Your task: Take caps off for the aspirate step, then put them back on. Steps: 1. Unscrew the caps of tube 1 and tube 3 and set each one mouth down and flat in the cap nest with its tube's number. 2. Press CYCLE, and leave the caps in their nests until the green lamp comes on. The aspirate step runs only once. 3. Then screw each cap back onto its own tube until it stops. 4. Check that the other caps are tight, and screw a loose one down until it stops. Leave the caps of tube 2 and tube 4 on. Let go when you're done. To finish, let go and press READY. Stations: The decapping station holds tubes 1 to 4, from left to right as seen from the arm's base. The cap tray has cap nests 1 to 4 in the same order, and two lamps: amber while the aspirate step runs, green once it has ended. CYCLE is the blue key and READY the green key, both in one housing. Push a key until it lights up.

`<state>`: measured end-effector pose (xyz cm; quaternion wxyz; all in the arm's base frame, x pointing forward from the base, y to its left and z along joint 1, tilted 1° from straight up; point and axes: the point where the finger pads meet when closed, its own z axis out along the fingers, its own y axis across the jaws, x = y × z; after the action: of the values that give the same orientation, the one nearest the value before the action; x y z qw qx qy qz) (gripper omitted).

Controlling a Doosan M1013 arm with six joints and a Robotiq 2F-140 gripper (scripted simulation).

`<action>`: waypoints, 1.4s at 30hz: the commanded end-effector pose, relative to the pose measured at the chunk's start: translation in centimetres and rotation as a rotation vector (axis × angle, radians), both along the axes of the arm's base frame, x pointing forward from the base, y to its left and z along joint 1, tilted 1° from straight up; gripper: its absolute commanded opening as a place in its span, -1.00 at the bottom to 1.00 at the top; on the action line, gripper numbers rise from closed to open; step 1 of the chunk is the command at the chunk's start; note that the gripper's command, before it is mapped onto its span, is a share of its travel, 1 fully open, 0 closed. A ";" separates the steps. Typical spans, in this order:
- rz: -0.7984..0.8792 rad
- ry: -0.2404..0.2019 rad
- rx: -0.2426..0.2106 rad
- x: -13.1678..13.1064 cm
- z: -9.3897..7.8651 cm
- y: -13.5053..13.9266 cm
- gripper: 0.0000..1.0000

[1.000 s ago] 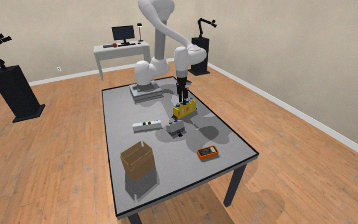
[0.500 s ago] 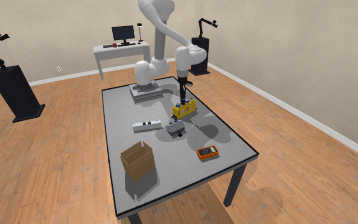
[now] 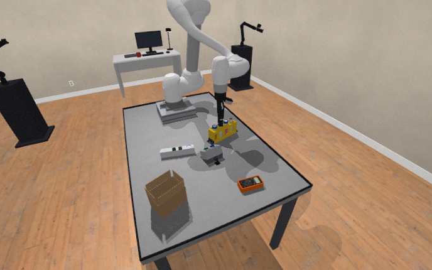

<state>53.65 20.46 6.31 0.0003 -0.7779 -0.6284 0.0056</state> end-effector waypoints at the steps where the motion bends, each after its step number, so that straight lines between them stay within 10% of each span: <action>1: 0.139 0.000 0.002 0.0 0.1 0.0 -0.41; 21: 1.037 0.006 0.010 0.0 0.1 0.0 -0.41; 42: 0.870 0.005 0.008 0.0 0.1 0.0 -0.18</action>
<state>53.64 20.47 6.37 0.0030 -0.3697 -0.9291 0.0048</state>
